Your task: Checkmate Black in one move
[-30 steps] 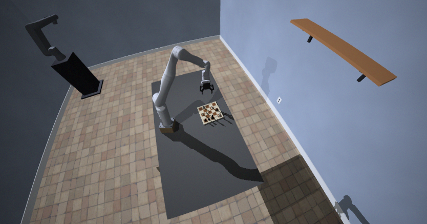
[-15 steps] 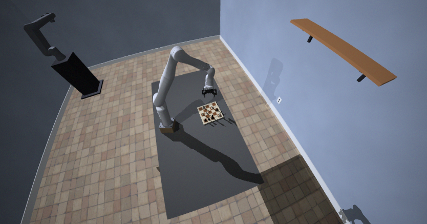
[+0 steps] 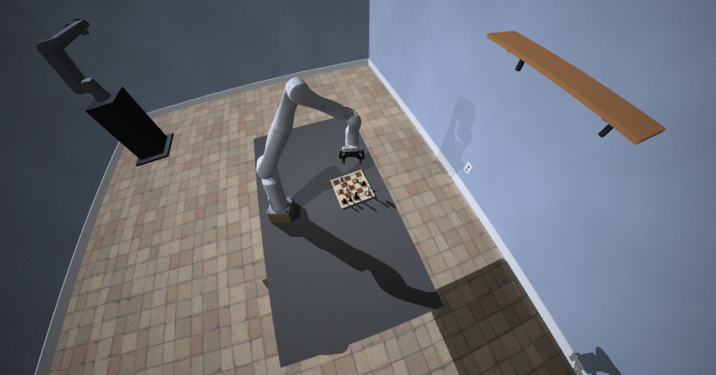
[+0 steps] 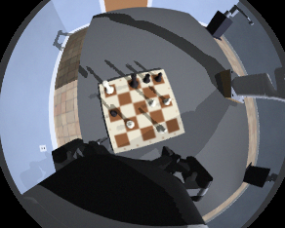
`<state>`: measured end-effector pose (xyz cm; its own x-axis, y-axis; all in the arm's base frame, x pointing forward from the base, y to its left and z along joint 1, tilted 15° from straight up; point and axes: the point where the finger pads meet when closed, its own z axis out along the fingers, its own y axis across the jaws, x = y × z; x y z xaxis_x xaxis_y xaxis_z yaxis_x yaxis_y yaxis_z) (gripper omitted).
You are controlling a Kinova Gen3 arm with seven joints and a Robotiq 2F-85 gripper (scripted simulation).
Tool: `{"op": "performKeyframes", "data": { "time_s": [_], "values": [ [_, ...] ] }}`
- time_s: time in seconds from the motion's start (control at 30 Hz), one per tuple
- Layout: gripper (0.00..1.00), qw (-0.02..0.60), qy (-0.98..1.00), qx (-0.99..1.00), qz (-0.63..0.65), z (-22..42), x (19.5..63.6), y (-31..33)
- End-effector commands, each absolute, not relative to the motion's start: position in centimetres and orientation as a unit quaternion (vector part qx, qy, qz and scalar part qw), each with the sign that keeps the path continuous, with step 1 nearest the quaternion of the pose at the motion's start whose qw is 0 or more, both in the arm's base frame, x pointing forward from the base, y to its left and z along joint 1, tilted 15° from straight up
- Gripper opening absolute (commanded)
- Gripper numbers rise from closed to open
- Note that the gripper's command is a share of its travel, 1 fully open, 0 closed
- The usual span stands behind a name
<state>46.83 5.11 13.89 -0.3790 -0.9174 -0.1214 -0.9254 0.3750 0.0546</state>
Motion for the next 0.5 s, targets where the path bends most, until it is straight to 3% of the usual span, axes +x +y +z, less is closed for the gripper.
{"op": "performKeyframes", "data": {
  "time_s": [0.0, 0.47],
  "values": [
    [1.00, 0.037, 0.833, -0.550, 0.056, 14.1, 46.9, 4.3],
    [1.00, 0.057, 0.840, -0.536, 0.066, 14.3, 46.9, 3.2]
  ]
}}
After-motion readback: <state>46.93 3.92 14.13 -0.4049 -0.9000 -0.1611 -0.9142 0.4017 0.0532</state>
